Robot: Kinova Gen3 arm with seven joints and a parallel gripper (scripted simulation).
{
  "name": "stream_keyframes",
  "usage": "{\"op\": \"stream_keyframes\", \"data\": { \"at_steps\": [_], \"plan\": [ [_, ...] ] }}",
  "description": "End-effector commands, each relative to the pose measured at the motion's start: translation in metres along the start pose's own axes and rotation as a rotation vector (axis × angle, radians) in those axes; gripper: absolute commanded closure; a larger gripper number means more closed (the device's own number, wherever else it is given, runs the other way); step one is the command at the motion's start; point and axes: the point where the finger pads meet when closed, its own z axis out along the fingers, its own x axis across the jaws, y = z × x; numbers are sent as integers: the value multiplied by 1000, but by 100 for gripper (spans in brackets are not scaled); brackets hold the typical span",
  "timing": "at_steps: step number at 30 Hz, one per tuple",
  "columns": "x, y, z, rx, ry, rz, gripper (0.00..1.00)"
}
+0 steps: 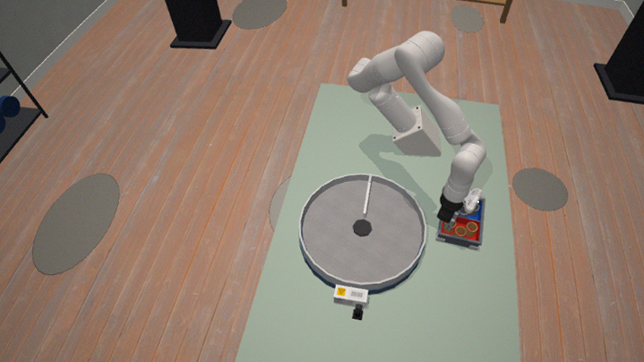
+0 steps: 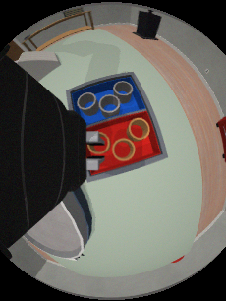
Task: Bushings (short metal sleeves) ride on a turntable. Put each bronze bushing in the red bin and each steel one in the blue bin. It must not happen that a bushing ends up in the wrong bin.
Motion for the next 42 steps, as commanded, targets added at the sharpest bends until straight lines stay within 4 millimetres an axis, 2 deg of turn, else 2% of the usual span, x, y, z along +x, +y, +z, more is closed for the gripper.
{"op": "stream_keyframes", "data": {
  "at_steps": [1, 42],
  "plan": [
    [0, -1, -1, 3, 1, 0, 53],
    [0, -1, -13, 3, 1, 0, 53]
  ]
}}
